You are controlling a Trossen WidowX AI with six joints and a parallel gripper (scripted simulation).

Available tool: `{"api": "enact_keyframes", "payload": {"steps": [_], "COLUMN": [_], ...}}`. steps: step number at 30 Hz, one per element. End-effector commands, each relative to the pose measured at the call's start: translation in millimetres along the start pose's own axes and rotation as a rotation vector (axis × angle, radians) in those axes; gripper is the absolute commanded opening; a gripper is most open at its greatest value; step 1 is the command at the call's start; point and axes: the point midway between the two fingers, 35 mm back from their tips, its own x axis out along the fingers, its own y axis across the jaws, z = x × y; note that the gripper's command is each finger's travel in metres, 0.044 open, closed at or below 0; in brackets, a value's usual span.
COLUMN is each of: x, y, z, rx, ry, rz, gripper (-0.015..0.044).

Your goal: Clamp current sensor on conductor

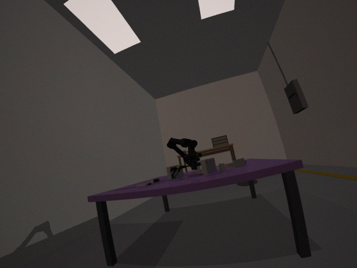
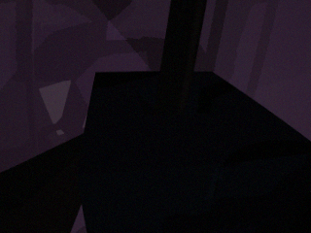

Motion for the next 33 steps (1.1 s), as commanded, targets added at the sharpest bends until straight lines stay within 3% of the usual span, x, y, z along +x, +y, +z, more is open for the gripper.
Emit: {"api": "enact_keyframes", "payload": {"steps": [1, 30, 33], "x": [0.5, 3.9, -0.6], "y": [0.1, 5.7, 3.9], "z": [-0.1, -0.1, 0.0], "rx": [0.001, -0.001, 0.0], "ry": [0.0, 0.0, 0.0], "rz": [0.001, 0.085, 0.081], "gripper": [0.0, 0.0, 0.0079]}}
